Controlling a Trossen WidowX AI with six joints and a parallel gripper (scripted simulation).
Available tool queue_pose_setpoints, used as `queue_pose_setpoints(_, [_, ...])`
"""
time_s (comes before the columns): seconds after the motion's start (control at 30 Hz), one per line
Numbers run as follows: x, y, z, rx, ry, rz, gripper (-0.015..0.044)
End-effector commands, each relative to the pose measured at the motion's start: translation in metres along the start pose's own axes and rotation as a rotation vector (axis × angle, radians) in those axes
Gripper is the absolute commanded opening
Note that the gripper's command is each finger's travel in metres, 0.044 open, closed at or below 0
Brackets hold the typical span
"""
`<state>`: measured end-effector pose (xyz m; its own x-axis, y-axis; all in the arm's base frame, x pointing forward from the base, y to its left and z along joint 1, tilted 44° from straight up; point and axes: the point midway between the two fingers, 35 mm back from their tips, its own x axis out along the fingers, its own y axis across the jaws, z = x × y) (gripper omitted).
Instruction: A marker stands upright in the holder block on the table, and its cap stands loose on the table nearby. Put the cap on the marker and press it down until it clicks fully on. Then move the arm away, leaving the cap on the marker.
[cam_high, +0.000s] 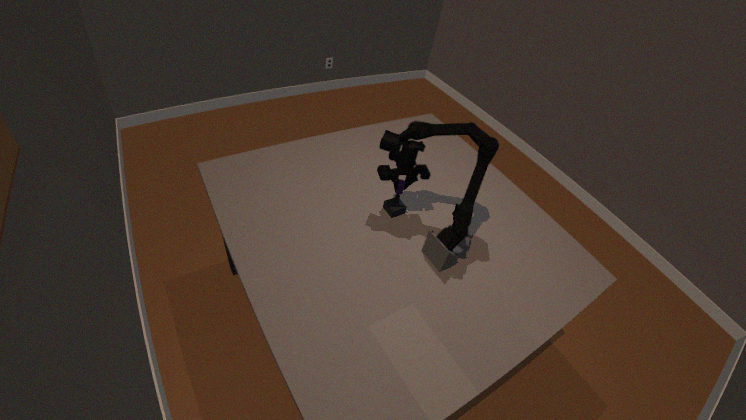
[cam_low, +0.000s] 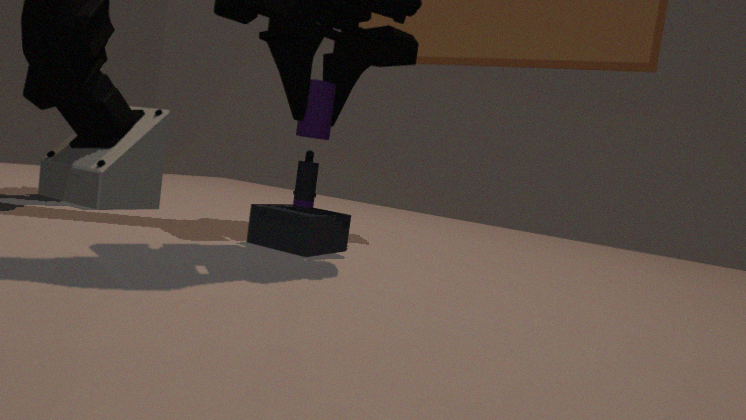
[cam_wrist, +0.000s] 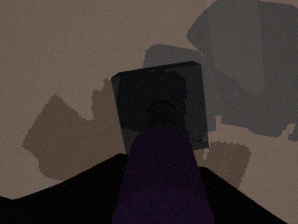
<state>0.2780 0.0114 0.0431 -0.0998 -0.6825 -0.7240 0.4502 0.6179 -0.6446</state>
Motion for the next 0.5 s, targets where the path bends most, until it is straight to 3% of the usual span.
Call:
queue_pose_setpoints(0.0, [0.004, -0.001, 0.001, -0.003, -0.005, -0.003, 0.0])
queue_pose_setpoints(0.47, [0.027, 0.0, 0.002, -0.003, -0.006, -0.003, 0.0])
